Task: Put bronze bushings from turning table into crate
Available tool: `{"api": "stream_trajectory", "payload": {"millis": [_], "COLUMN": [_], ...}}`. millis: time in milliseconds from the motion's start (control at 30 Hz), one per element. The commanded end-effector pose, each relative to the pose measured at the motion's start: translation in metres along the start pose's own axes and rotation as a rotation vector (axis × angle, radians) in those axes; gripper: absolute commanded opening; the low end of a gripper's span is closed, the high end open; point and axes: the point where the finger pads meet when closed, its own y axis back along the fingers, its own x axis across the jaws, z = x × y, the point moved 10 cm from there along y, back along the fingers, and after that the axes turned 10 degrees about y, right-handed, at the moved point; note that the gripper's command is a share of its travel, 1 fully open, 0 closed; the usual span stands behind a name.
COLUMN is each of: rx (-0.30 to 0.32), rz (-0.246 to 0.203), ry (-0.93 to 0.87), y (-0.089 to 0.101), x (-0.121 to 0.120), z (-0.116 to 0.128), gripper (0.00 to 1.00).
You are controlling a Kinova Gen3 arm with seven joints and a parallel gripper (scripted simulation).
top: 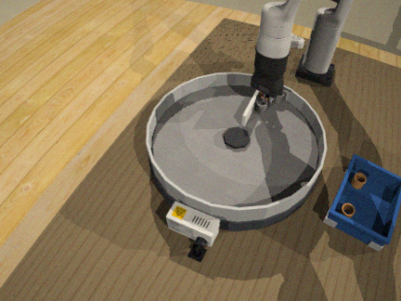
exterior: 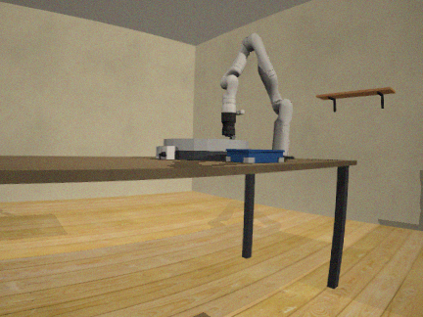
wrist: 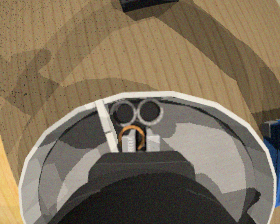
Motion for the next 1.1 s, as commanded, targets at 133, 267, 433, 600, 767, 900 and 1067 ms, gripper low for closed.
{"api": "stream_trajectory", "payload": {"millis": [133, 267, 433, 600, 767, 900, 1067], "rx": [-0.001, -0.001, -0.001, -0.001, -0.001, -0.001, -0.001], "rz": [-0.001, -0.001, -0.001, -0.001, -0.001, -0.001, -0.001], "ry": [0.002, 0.002, 0.002, 0.002, 0.002, 0.002, 0.002], "y": [0.0, 0.0, 0.0, 0.008, 0.008, 0.008, 0.011], "x": [0.002, 0.002, 0.002, 0.002, 0.002, 0.002, 0.002], "z": [0.001, 0.001, 0.001, 0.001, 0.001, 0.001, 0.001], "gripper": [0.0, 0.0, 0.0, 0.0, 0.0, 0.0, 0.0]}}
